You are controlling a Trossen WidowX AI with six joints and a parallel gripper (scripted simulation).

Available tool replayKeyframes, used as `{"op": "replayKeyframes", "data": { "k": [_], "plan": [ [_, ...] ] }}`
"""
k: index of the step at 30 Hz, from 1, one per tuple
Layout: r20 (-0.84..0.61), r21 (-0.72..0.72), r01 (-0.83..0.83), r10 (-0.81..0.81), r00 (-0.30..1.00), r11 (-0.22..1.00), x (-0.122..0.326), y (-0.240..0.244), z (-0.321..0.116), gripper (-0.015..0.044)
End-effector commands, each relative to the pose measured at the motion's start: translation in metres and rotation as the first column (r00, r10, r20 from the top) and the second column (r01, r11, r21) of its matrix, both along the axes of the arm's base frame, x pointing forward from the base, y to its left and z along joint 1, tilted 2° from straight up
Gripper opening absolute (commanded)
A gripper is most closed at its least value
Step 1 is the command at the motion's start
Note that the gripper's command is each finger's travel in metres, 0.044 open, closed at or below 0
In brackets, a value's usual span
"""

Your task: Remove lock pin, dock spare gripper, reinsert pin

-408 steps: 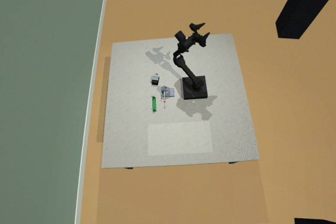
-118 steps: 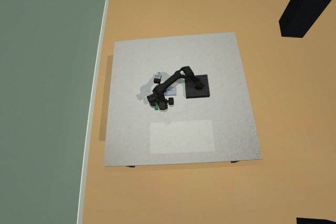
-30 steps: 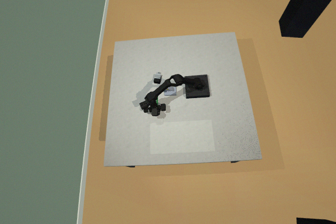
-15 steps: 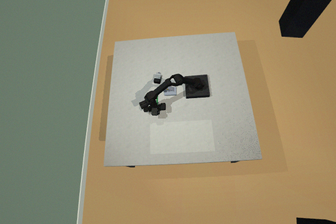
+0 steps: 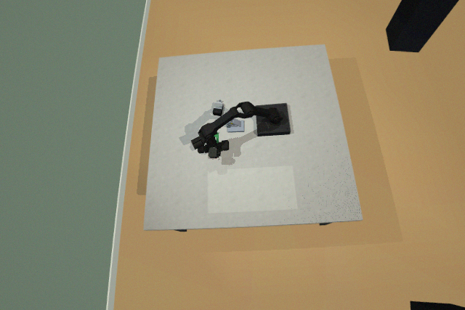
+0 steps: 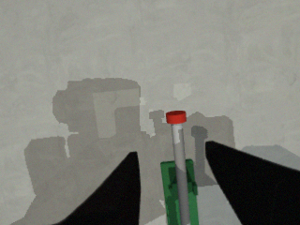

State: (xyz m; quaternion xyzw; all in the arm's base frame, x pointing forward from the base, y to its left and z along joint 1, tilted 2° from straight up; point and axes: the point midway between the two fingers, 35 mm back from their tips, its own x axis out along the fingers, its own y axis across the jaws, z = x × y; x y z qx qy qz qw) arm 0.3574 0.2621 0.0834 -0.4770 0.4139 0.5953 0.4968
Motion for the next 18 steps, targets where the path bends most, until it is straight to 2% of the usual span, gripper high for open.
{"op": "replayKeyframes", "data": {
  "k": [1,7,12,14,18],
  "plan": [
    [0.0,0.0,0.0,0.0,1.0,1.0,-0.001,0.0,0.011,0.02],
    [-0.003,-0.002,-0.001,0.001,1.0,1.0,-0.002,-0.001,0.025,0.02],
    [-0.004,-0.002,-0.001,0.001,1.0,1.0,-0.001,0.0,0.017,0.0331],
    [0.011,-0.013,0.001,0.0,1.0,1.0,0.001,-0.008,0.025,0.0279],
    [0.088,-0.08,0.013,-0.006,0.996,0.997,0.008,-0.054,0.069,0.018]
  ]
}}
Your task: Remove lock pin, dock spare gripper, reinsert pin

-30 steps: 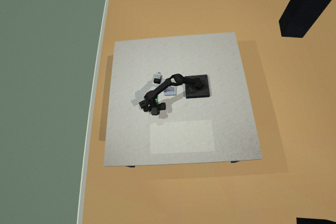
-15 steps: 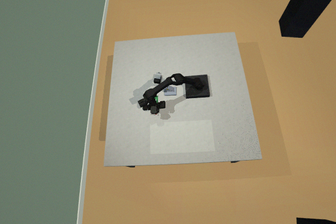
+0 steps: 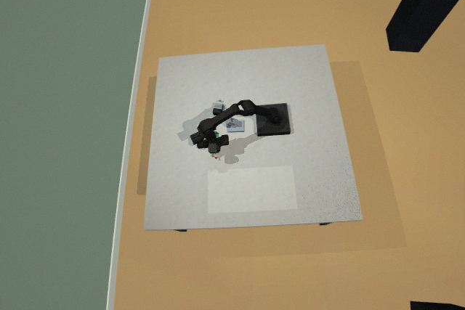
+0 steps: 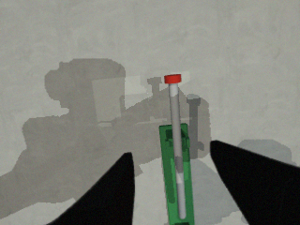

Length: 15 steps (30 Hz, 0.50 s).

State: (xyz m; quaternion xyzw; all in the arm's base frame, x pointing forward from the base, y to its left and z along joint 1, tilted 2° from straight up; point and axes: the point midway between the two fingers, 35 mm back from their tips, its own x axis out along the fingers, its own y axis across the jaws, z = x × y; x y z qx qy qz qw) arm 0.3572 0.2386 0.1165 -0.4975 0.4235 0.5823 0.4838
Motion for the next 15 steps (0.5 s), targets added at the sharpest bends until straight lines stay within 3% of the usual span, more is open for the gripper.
{"op": "replayKeyframes", "data": {
  "k": [1,7,15],
  "plan": [
    [0.082,-0.034,0.02,-0.017,0.996,0.999,0.009,-0.037,0.041,0.018],
    [0.085,-0.037,0.021,-0.017,0.996,0.999,0.01,-0.039,0.037,0.018],
    [0.085,-0.037,0.021,-0.017,0.996,0.999,0.014,-0.038,-0.025,0.018]
  ]
}}
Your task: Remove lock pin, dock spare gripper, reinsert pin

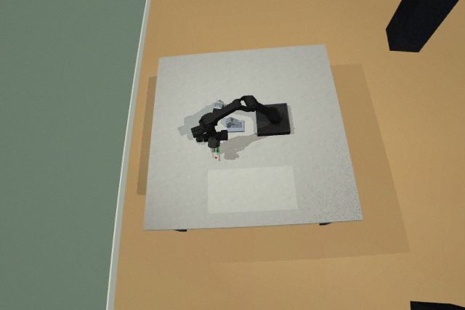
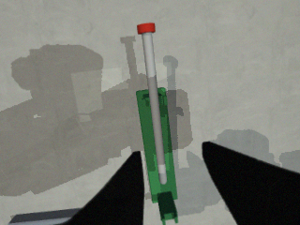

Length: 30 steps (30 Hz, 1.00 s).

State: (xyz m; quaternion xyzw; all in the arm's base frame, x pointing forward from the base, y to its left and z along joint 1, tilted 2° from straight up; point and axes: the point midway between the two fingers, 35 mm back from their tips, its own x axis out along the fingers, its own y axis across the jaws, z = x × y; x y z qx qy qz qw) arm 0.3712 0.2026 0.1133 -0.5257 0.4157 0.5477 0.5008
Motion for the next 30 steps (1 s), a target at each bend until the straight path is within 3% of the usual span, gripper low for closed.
{"op": "replayKeyframes", "data": {
  "k": [1,30],
  "plan": [
    [-0.004,-0.007,-0.002,0.002,1.0,1.0,0.0,-0.002,-0.024,0.018],
    [-0.004,-0.007,-0.002,0.002,1.0,1.0,0.003,-0.001,-0.067,0.018]
  ]
}}
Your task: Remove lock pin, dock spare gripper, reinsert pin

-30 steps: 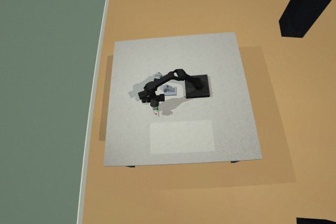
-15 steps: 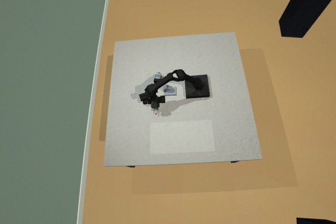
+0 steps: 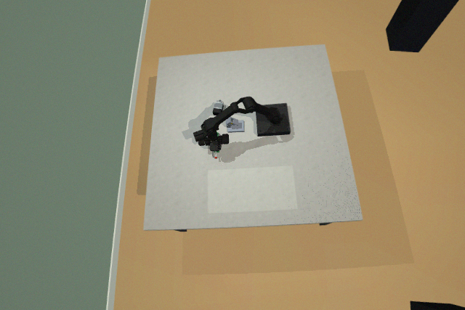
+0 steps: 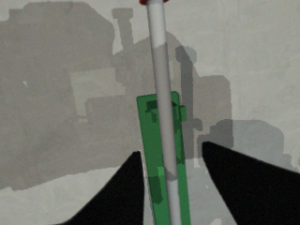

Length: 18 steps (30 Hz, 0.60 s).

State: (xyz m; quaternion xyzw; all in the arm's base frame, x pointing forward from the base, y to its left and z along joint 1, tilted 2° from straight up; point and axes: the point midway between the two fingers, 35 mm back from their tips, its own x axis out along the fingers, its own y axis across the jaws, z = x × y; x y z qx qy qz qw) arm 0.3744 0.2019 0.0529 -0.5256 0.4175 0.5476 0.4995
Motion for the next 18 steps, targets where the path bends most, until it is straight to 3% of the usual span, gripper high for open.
{"op": "replayKeyframes", "data": {
  "k": [1,15,18],
  "plan": [
    [-0.001,-0.004,-0.003,0.003,1.0,1.0,0.0,-0.001,-0.008,0.018],
    [-0.001,-0.004,-0.003,0.003,1.0,1.0,0.0,-0.002,-0.023,0.018],
    [-0.001,-0.004,-0.003,0.003,1.0,1.0,0.0,-0.002,-0.023,0.0101]
  ]
}}
